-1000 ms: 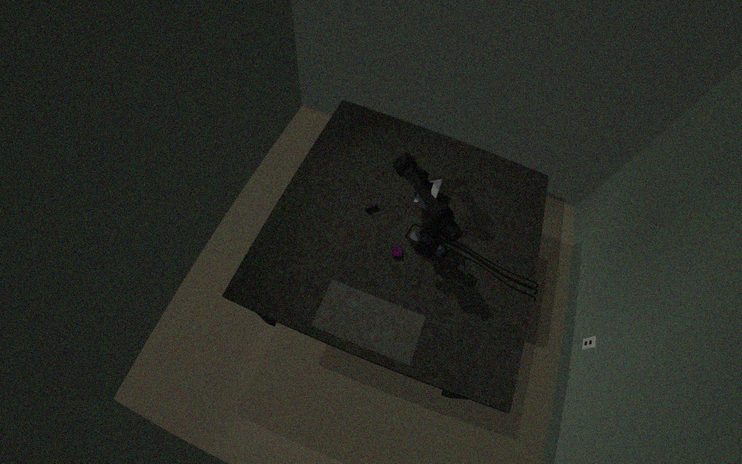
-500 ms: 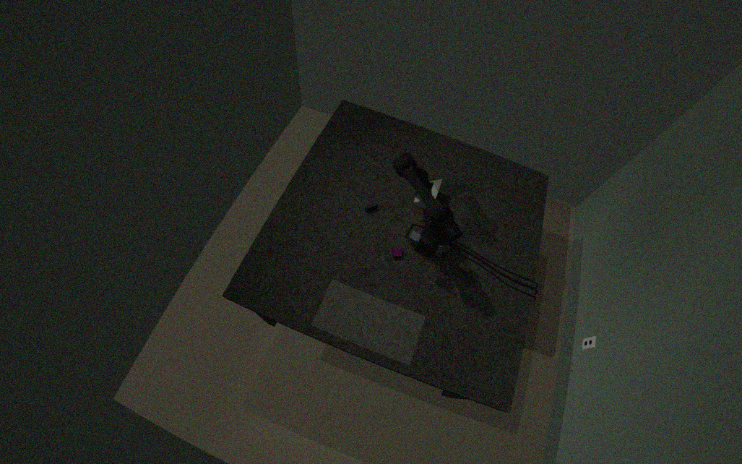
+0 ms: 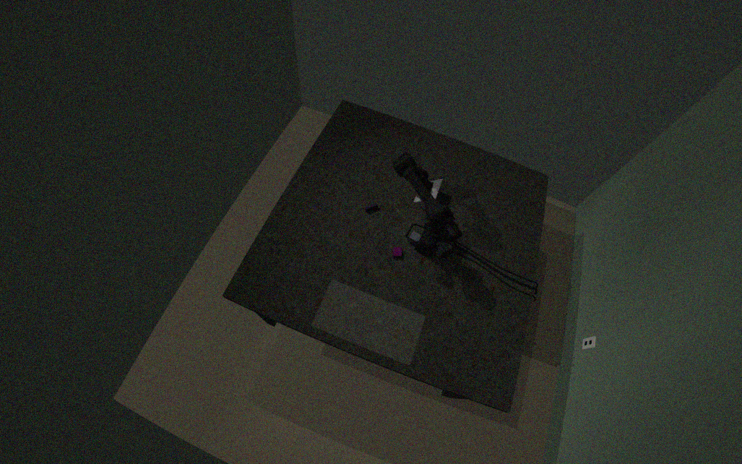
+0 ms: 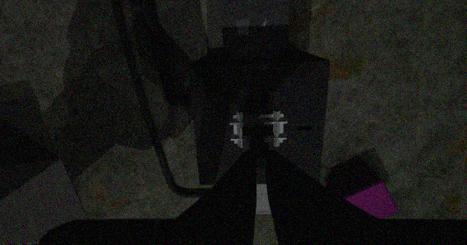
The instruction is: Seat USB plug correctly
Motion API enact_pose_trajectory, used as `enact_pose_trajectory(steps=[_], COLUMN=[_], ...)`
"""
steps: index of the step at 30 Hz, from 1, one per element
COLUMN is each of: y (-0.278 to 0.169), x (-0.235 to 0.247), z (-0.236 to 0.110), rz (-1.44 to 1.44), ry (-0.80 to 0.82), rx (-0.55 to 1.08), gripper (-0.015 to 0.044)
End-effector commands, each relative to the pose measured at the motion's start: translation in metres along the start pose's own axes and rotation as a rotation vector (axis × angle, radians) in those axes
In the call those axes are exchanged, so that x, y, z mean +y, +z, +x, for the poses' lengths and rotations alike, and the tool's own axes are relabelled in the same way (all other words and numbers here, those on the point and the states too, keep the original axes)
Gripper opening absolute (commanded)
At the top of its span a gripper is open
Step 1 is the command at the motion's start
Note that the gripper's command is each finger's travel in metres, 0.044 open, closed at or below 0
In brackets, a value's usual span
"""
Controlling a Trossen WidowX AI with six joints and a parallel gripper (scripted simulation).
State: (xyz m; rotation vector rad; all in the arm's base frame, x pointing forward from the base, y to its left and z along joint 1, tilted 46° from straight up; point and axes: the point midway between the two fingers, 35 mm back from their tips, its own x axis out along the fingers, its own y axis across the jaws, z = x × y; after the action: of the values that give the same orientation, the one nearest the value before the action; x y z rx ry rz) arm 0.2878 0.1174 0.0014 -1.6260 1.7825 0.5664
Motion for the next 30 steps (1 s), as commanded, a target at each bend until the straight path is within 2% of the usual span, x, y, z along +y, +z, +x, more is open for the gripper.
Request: enact_pose_trajectory(steps=[1,30], y=[-0.0006,-0.0006], x=[-0.0009,-0.0009], z=[0.0007,0.0042], rz=[-0.002,-0.002], ry=[-0.005,-0.005], rx=[0.003,0.003], gripper=[0.0,0.0])
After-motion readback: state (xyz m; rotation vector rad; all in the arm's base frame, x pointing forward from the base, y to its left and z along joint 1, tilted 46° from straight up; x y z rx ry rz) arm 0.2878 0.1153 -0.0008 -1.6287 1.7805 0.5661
